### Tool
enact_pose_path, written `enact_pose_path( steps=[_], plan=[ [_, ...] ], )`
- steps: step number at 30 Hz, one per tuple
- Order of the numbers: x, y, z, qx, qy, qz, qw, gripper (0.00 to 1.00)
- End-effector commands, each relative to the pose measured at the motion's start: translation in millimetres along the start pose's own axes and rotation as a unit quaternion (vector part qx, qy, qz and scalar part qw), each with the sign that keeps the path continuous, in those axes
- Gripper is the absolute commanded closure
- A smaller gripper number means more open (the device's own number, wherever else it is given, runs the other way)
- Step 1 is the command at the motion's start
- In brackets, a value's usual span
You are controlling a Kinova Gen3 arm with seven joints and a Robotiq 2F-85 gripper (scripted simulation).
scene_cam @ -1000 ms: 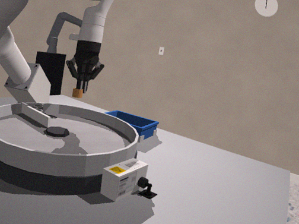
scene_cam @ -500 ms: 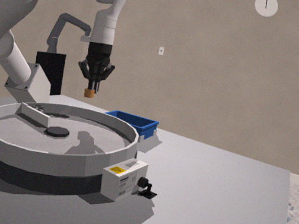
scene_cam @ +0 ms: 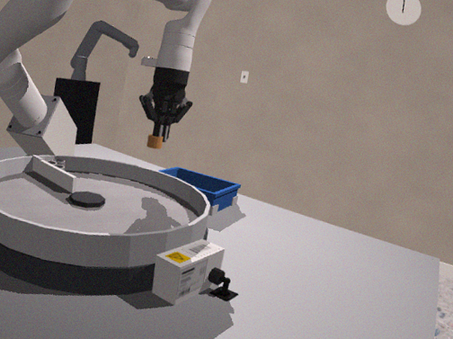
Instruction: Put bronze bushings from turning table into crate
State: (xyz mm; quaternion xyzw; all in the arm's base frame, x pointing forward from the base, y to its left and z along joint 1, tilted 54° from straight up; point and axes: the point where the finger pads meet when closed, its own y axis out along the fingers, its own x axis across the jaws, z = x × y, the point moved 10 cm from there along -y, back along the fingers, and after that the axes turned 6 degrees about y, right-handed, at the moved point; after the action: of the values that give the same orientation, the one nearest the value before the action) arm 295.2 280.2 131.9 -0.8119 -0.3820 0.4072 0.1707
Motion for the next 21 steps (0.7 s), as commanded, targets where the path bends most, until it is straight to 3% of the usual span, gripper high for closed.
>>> enact_pose_path(
  steps=[1,2,7,19,21],
  plan=[
    [1,-0.7,1,0.0,-0.001,-0.001,1.0,1.0],
    [1,-0.7,1,0.0,-0.001,-0.001,1.0,1.0],
    [51,-0.9,9,0.0,-0.001,-0.001,1.0,1.0],
    [51,-0.9,9,0.0,-0.001,-0.001,1.0,1.0],
    [71,-1.0,11,0.0,0.0,-0.001,1.0,1.0]
  ],
)
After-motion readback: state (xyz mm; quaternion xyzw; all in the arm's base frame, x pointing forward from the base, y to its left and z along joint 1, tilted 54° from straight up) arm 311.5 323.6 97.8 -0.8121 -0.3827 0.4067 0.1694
